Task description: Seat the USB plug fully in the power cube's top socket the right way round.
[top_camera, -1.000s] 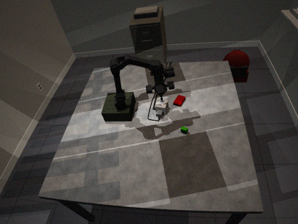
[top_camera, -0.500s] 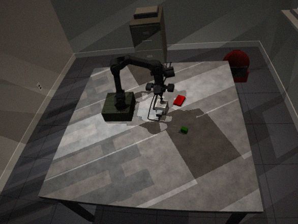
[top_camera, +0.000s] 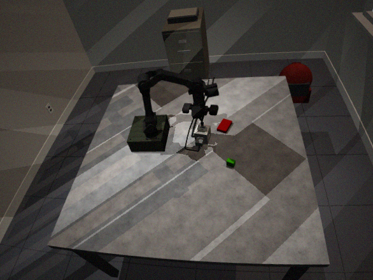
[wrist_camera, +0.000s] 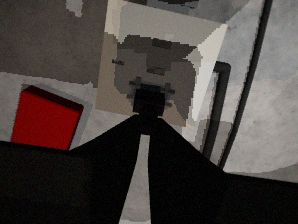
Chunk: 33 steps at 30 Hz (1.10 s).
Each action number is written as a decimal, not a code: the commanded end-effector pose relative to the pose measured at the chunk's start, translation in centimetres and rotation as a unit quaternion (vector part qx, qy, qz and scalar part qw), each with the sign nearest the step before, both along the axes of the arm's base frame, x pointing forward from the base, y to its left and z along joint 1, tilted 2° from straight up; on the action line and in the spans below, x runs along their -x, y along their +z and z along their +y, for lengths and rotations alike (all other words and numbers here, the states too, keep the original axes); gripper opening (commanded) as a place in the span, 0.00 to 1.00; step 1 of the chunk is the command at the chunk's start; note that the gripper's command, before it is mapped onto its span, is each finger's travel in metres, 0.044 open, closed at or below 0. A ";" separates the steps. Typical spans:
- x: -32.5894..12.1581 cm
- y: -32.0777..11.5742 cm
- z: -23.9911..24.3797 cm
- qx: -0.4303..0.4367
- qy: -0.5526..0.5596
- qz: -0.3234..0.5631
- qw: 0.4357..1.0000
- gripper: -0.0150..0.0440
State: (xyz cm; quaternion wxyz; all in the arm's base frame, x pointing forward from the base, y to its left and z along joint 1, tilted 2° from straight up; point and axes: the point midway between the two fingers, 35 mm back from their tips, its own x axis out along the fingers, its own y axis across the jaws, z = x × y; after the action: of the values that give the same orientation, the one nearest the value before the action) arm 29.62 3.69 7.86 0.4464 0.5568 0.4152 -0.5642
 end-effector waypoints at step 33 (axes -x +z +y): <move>0.0 -0.4 0.2 -0.010 -0.008 -0.003 1.000 0.25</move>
State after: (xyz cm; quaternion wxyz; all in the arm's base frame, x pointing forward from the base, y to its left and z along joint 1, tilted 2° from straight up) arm 29.66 3.86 7.50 0.4417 0.5630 0.4155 -0.5615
